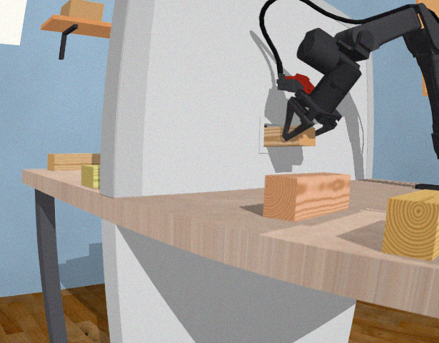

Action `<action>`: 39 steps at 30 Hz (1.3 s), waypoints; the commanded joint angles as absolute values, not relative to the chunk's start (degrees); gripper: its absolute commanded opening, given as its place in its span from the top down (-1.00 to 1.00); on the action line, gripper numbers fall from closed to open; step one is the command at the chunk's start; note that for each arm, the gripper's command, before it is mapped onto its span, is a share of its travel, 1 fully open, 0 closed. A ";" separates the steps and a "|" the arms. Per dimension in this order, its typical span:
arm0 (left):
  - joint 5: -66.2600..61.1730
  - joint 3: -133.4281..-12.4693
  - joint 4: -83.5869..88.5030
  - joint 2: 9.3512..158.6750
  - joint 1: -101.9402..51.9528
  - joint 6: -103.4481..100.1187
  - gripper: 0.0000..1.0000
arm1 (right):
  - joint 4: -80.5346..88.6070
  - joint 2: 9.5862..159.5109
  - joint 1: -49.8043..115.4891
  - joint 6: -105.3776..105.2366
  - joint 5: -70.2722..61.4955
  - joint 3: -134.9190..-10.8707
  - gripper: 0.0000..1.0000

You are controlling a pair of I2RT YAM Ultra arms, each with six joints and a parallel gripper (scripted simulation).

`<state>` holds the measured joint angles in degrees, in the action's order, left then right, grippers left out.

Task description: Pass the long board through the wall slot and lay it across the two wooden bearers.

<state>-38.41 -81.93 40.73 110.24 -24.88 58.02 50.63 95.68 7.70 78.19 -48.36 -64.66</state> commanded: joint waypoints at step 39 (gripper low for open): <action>-41.06 -84.73 39.13 109.61 -25.88 57.49 1.00 | 40.45 94.68 11.99 71.30 -48.30 -62.81 -0.50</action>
<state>-38.41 -81.93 40.73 110.24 -24.88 58.02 40.69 97.32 12.67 71.44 -47.37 -60.99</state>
